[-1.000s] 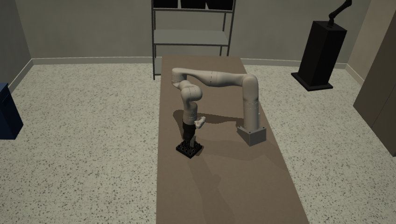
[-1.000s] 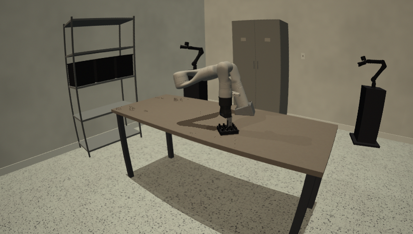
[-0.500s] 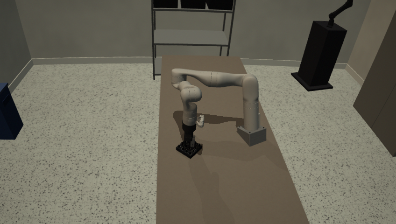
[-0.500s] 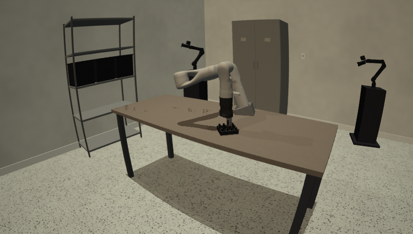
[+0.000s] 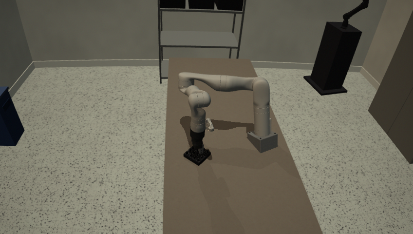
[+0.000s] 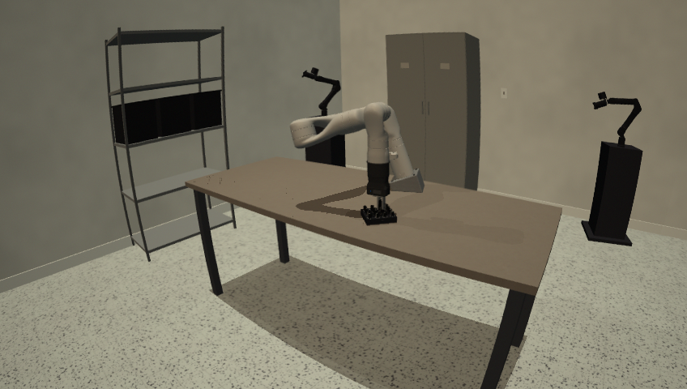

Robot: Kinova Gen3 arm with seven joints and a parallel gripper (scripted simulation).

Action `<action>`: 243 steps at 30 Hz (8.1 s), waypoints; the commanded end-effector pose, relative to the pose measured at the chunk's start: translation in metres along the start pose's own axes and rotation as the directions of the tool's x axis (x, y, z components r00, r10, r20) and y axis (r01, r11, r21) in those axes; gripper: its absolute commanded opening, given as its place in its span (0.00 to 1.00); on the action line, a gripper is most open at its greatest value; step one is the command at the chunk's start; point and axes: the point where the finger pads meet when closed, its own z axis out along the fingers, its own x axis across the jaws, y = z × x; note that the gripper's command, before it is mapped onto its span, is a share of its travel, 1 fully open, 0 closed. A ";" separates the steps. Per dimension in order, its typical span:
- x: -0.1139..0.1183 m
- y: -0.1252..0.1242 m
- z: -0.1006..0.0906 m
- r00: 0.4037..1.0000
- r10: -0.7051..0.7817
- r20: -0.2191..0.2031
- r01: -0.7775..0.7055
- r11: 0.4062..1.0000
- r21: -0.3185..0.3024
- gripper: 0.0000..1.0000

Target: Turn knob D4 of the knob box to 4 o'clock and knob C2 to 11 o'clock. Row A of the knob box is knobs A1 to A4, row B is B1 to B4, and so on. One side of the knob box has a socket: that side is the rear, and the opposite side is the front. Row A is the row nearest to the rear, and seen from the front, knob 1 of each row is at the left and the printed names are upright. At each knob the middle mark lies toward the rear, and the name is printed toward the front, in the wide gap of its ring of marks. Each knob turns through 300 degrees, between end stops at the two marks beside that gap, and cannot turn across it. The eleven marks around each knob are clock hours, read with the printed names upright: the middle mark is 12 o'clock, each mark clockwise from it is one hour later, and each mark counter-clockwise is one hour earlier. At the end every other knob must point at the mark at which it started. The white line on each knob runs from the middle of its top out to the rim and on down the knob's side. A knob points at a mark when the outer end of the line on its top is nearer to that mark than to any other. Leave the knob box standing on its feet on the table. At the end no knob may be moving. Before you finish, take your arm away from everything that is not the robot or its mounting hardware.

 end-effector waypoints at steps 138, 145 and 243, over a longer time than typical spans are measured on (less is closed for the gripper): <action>0.001 0.000 -0.039 0.766 -0.643 0.002 0.643 0.766 0.001 0.46; 0.000 -0.002 -0.038 0.788 -0.615 0.001 0.615 0.788 0.005 0.46; 0.000 0.000 -0.058 -0.550 0.835 -0.001 -0.835 -0.550 -0.001 0.46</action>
